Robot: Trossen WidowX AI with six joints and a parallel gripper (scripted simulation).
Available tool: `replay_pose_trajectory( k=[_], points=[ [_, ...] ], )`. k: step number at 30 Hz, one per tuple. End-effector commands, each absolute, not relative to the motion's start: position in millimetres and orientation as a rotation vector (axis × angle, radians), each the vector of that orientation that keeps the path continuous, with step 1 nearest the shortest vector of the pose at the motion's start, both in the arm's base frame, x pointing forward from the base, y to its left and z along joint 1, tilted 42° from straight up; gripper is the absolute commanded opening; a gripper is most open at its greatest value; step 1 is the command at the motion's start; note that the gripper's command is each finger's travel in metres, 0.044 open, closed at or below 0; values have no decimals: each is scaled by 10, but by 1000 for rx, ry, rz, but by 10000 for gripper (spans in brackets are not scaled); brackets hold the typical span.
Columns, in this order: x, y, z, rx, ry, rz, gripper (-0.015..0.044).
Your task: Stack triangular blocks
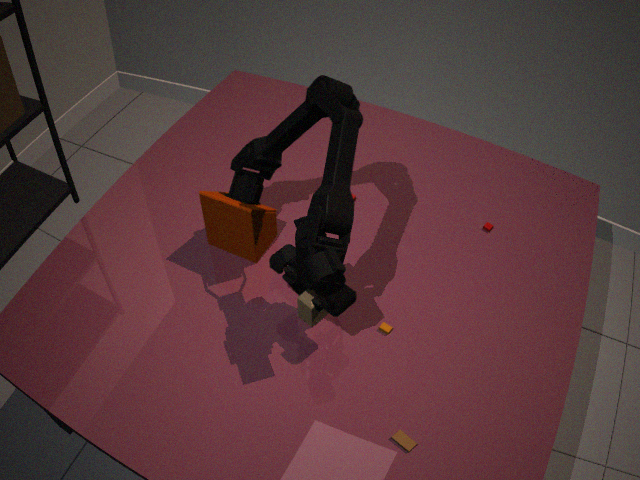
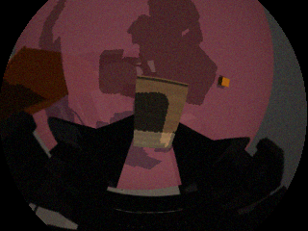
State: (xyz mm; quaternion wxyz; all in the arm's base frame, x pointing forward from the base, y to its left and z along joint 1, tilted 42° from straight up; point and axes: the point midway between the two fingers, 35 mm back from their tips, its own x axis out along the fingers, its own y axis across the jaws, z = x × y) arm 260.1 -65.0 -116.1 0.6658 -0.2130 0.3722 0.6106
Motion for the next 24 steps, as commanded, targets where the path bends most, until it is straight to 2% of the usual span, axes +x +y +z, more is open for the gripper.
replay_pose_trajectory(
  k=[1, 24],
  points=[
    [2606, -643, -1160, -475, 841, 1374, 0],
    [2602, -631, -1168, -480, 840, 1378, 0]
  ],
)
